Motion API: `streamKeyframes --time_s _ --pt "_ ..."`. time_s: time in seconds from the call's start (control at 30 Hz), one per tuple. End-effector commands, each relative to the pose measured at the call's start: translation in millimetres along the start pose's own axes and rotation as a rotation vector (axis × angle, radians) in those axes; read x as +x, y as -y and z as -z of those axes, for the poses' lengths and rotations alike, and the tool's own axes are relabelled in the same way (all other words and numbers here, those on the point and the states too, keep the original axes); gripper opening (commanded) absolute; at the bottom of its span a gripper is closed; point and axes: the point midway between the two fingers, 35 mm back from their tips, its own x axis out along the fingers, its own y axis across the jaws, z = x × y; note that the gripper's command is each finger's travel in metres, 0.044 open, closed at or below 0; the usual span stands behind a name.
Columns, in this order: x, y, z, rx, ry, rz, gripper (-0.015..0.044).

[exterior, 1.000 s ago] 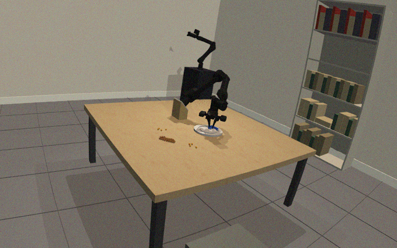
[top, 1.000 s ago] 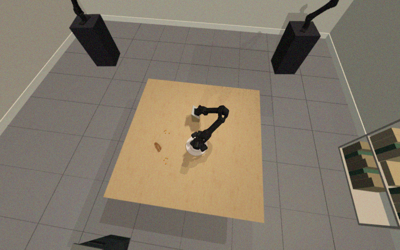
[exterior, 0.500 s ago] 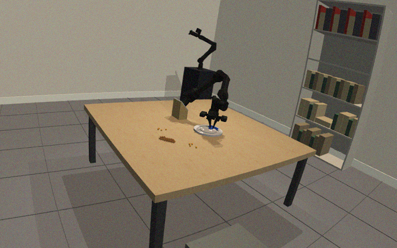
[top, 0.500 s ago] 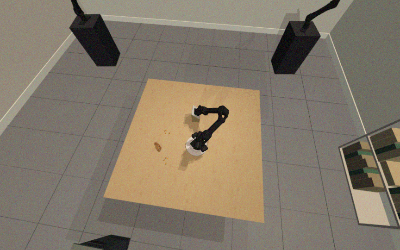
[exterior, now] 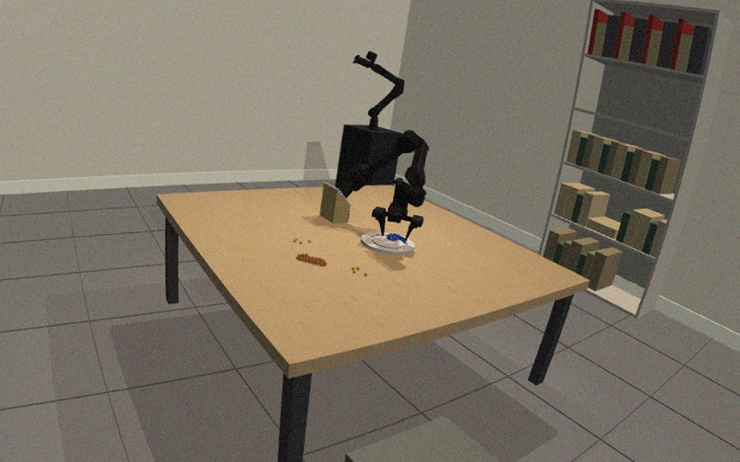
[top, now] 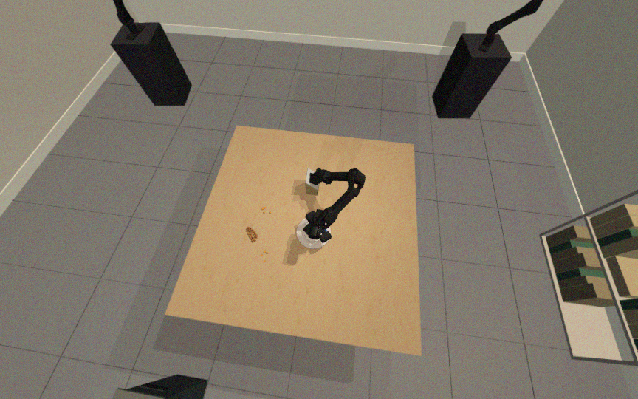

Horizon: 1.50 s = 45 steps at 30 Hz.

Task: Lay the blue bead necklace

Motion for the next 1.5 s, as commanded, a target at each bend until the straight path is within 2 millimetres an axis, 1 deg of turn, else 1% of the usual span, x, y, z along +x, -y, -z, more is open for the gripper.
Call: streamKeyframes --time_s 0.0,0.8,0.87,0.97,1.03,1.23,1.43,1.47 --pt "-1 0 0 -0.003 0.0 -0.001 0.044" --pt "-1 0 0 -0.003 0.0 -0.001 0.044" --pt "-5 2 -1 0.037 0.001 -0.001 0.0387" --pt "-23 11 -6 0.215 0.003 0.001 0.0309" --pt "-32 16 -7 0.295 0.002 0.001 0.0256" --pt "-33 16 -7 0.305 0.002 0.0 0.025" --pt "-17 16 -7 0.305 0.001 0.0 0.025" --pt "-25 14 -9 0.294 0.007 -0.006 0.025"
